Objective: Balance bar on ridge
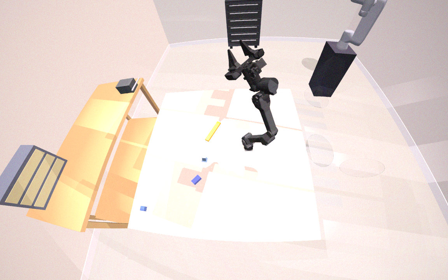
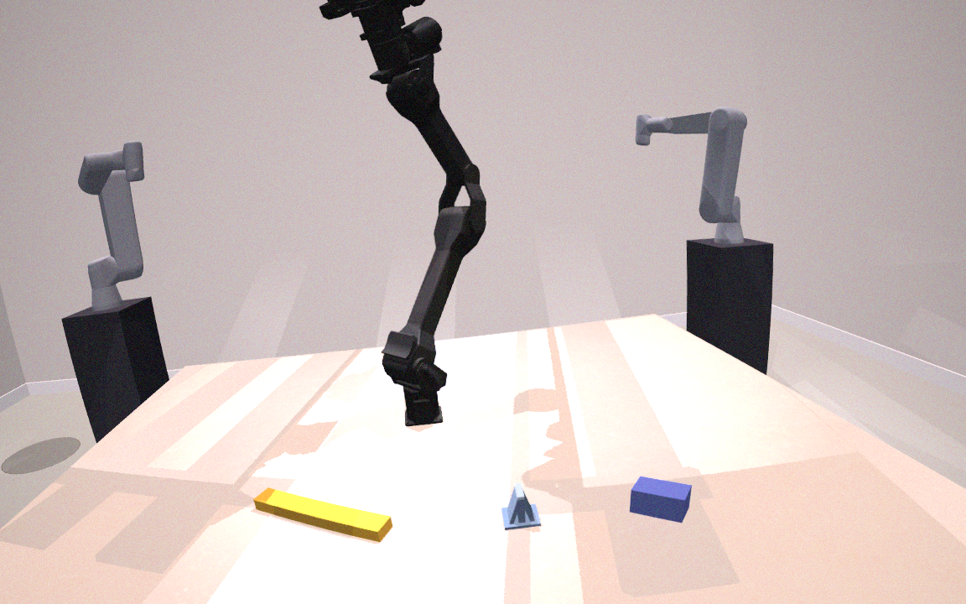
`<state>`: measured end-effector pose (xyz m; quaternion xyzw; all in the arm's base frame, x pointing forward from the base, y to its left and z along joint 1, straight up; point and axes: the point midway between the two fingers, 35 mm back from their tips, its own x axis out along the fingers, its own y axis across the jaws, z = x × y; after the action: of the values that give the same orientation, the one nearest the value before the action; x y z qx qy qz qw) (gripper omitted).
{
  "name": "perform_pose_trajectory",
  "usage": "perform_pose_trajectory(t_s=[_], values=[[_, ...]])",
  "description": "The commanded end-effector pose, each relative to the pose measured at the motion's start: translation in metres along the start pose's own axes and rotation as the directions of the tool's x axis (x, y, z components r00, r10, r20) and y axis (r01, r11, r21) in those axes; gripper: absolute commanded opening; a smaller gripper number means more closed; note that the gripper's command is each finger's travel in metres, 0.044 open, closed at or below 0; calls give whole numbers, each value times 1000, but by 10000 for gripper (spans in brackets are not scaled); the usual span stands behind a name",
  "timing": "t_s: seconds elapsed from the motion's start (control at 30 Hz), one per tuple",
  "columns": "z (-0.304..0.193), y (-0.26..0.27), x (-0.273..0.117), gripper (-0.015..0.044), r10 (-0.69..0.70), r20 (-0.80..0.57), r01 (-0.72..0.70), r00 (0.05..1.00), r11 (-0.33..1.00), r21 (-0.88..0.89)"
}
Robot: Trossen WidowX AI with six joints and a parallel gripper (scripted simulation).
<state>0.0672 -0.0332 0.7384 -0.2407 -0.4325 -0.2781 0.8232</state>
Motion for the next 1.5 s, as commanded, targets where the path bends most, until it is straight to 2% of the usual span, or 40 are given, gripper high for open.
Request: perform_pose_trajectory(t_s=[0.0, 0.17, 0.4, 0.7, 0.9, 1.1, 1.3, 1.47], values=[[-61, -1, 11, 315, 8, -154, -12, 988, 1000, -29], [-103, 8, 18, 315, 47, -239, -46, 970, 999, 10], [-169, 18, 18, 315, 82, -403, -100, 911, 995, -24], [-305, 57, -15, 315, 196, -711, -291, 676, 957, -13], [-381, 87, -59, 315, 260, -855, -477, 448, 879, 17], [-442, 117, -116, 315, 310, -933, -656, 184, 745, 118], [-484, 144, -182, 315, 335, -937, -786, -97, 552, 279], [-505, 163, -241, 315, 328, -886, -828, -328, 351, 437]])
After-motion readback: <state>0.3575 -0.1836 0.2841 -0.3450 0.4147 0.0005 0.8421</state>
